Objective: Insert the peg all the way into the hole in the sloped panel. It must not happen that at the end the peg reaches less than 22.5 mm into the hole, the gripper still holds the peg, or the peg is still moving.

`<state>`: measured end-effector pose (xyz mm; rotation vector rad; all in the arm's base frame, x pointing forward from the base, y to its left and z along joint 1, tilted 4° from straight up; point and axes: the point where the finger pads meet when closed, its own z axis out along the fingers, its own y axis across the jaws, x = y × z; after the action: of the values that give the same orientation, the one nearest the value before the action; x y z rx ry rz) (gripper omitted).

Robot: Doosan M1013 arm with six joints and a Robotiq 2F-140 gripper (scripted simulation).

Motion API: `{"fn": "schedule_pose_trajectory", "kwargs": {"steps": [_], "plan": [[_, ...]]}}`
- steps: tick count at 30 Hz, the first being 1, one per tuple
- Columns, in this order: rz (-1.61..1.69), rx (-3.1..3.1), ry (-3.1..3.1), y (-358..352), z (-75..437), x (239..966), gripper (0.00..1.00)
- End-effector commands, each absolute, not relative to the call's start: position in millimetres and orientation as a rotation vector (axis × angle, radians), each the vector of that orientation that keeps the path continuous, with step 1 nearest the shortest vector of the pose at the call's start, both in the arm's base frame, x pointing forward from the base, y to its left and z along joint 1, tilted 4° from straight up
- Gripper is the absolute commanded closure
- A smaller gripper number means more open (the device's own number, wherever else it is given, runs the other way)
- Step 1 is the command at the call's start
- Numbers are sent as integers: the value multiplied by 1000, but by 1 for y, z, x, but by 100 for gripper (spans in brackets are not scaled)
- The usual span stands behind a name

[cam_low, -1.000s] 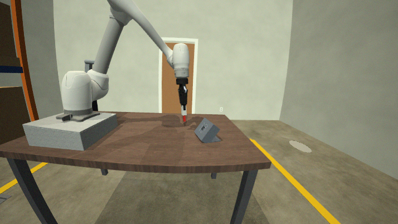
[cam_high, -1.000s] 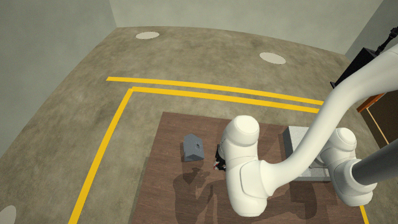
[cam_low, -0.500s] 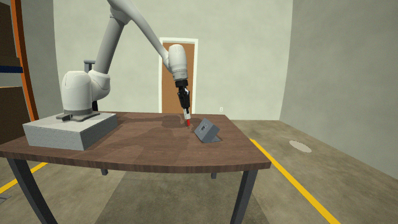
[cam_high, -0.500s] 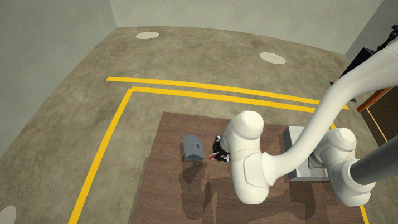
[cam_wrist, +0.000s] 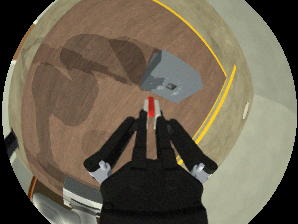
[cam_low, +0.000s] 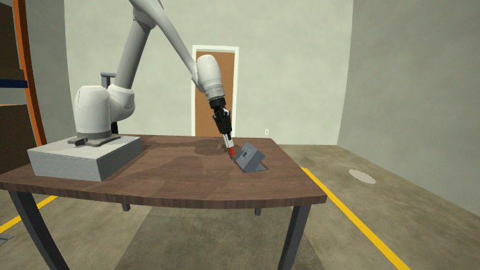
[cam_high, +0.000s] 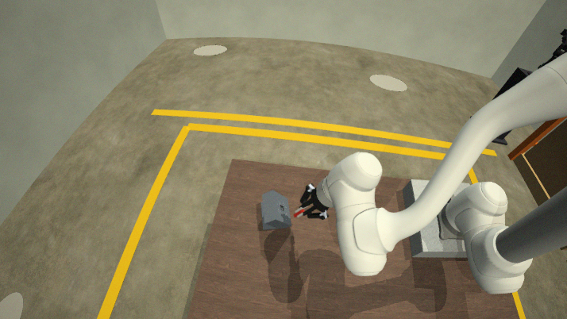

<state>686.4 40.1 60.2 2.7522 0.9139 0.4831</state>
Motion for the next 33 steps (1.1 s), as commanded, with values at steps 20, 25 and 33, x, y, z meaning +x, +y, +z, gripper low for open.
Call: {"fn": "schedule_pose_trajectory", "kwargs": {"steps": [20,25,33], "plan": [[630,2495,1167,-11,60,701,100],[662,2427,1228,-21,61,703,100],[697,2344,1299,-31,62,704,100]]}}
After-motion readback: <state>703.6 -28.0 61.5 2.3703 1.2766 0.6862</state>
